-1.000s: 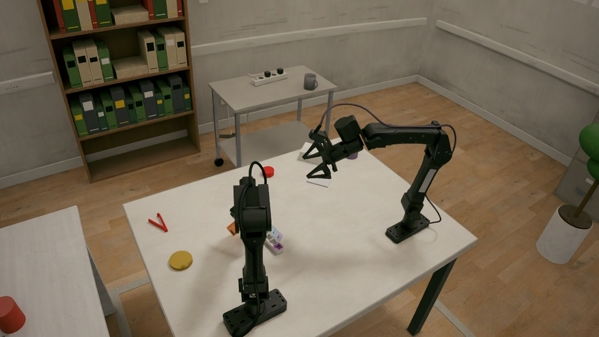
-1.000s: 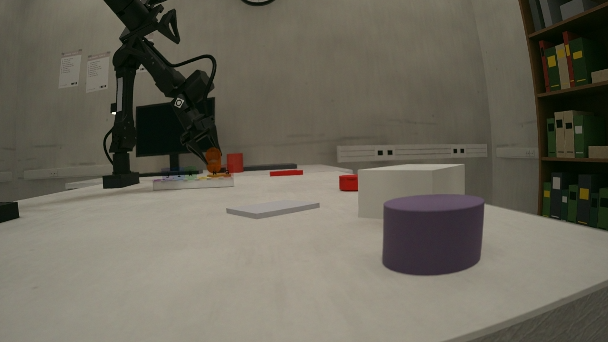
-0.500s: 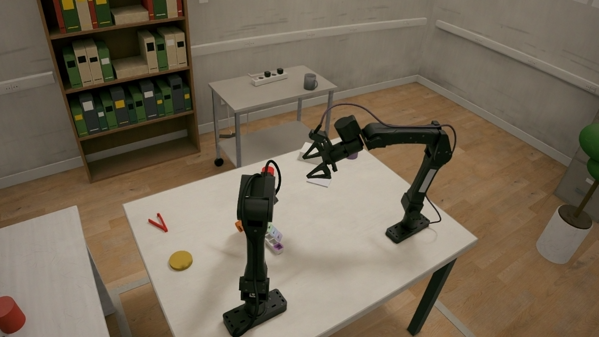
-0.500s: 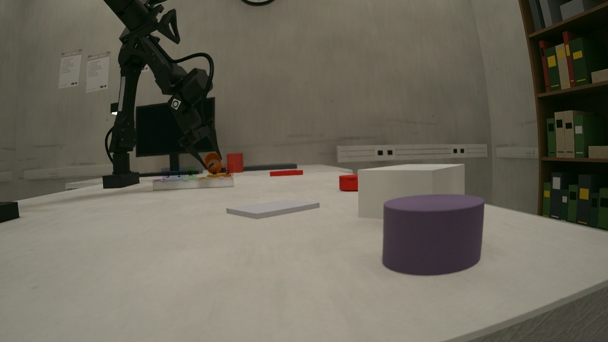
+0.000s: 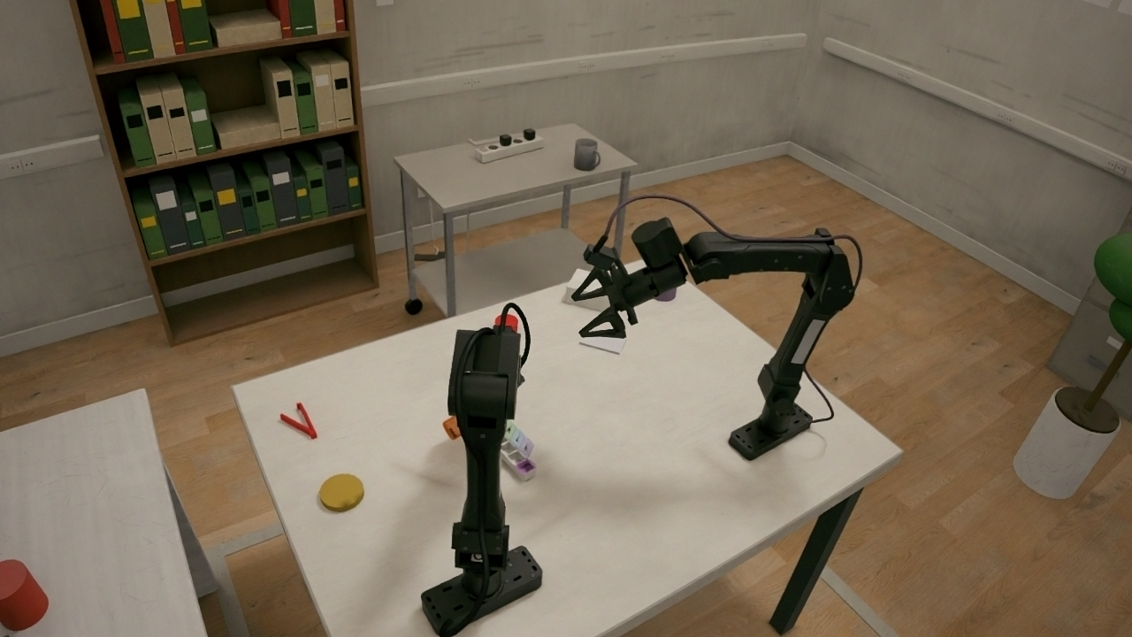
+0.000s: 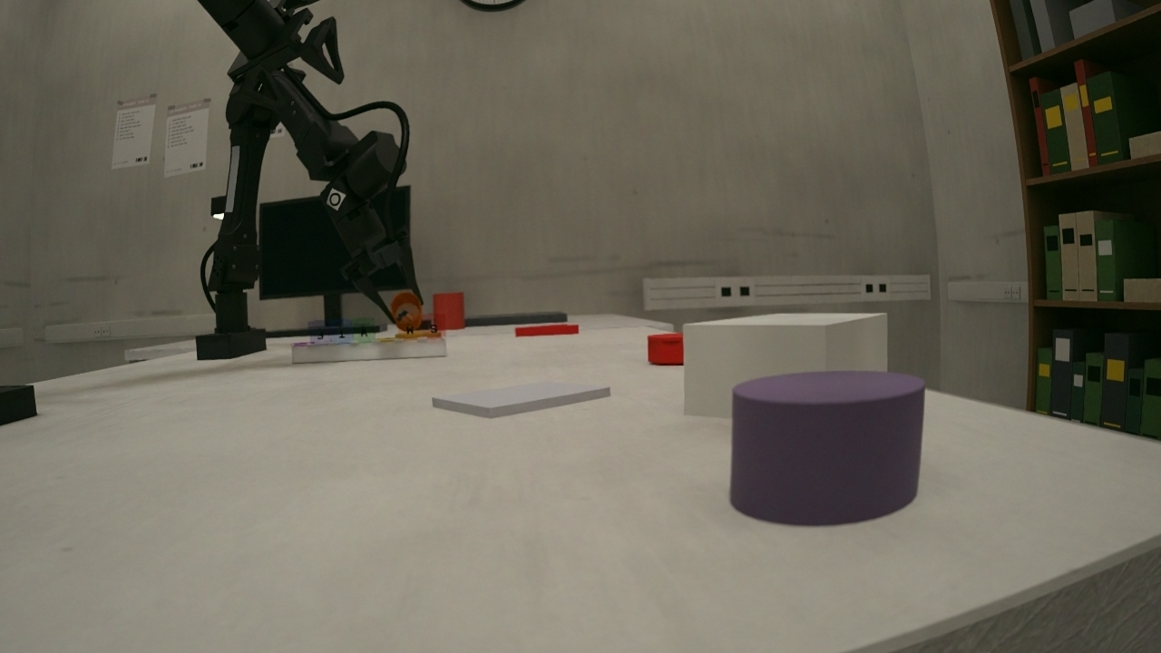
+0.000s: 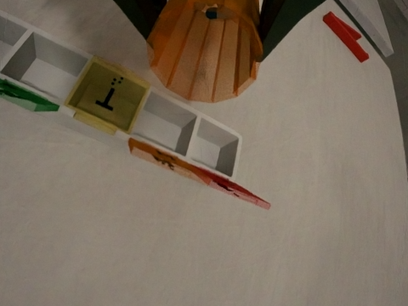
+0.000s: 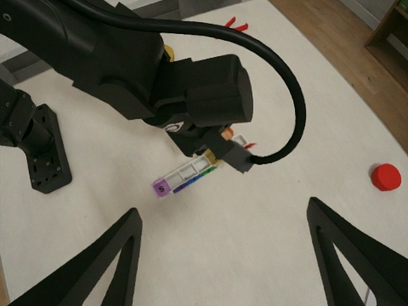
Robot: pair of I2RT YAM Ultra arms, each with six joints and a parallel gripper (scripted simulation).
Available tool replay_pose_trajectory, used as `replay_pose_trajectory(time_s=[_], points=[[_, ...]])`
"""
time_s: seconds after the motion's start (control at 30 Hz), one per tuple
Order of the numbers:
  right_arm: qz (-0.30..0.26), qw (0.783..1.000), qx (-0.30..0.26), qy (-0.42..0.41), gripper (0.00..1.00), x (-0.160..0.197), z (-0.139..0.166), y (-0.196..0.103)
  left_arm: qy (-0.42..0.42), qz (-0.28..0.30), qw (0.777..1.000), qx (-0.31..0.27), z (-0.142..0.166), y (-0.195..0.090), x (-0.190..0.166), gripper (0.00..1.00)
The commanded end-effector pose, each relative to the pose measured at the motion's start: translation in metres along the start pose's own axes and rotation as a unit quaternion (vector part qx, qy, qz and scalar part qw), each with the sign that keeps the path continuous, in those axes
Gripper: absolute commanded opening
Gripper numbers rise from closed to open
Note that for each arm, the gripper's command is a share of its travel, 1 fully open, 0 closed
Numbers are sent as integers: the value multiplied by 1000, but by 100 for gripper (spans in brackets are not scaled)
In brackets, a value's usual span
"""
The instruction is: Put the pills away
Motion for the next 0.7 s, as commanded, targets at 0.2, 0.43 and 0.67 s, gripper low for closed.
replay_pose_trajectory(time_s=[0.2, 0.43, 0.67], points=[[-1, 1000, -9, 1, 100, 1, -8, -3, 33, -5, 996, 88, -7, -1, 8, 36], [-1, 1000, -9, 1, 100, 1, -8, -3, 42, -6, 994, 102, -12, 1, 12, 36], [-1, 1000, -9, 1, 100, 1, -8, -3, 42, -6, 994, 102, -12, 1, 12, 36]])
Point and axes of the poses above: on each arm, the point where the finger pads meet when closed, its own y axis out along the fingers, its own x axis across the jaws, z = x × y, the point moved 4 cm from there along -y, back along the fingers, and after that the axes turned 7 degrees about y, right-handed, at the moved point
